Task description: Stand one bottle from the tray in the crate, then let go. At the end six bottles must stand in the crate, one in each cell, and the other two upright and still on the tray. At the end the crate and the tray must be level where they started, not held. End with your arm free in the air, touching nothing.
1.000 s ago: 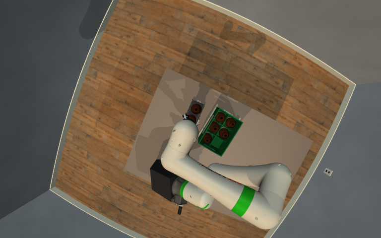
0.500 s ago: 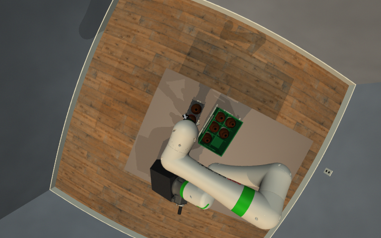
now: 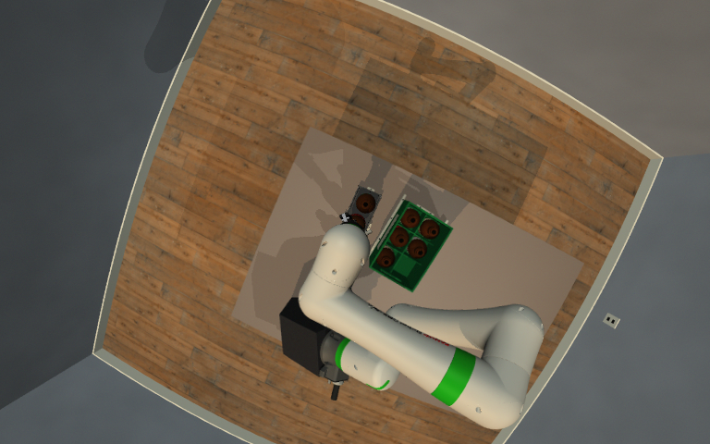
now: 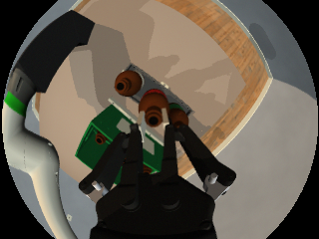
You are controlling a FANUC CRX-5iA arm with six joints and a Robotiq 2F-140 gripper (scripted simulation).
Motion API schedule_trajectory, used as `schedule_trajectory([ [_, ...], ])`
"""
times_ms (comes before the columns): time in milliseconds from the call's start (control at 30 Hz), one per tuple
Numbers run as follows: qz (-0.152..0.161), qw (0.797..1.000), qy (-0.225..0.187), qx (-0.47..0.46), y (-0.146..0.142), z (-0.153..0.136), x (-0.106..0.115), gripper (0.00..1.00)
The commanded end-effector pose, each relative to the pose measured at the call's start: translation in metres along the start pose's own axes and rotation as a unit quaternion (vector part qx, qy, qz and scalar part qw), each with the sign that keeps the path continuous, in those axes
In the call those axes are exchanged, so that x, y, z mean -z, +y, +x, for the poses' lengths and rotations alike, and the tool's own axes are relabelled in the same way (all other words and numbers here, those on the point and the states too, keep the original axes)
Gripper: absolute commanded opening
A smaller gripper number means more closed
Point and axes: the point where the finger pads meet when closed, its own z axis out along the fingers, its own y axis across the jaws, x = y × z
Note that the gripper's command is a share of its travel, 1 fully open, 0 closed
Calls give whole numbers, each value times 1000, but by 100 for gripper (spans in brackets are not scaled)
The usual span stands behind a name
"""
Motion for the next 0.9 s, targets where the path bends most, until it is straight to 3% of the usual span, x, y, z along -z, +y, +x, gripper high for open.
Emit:
schedule_trajectory([
  [0, 0, 1000, 0, 0, 0, 0, 2, 0],
  [867, 0, 1000, 0, 0, 0, 0, 28, 0],
])
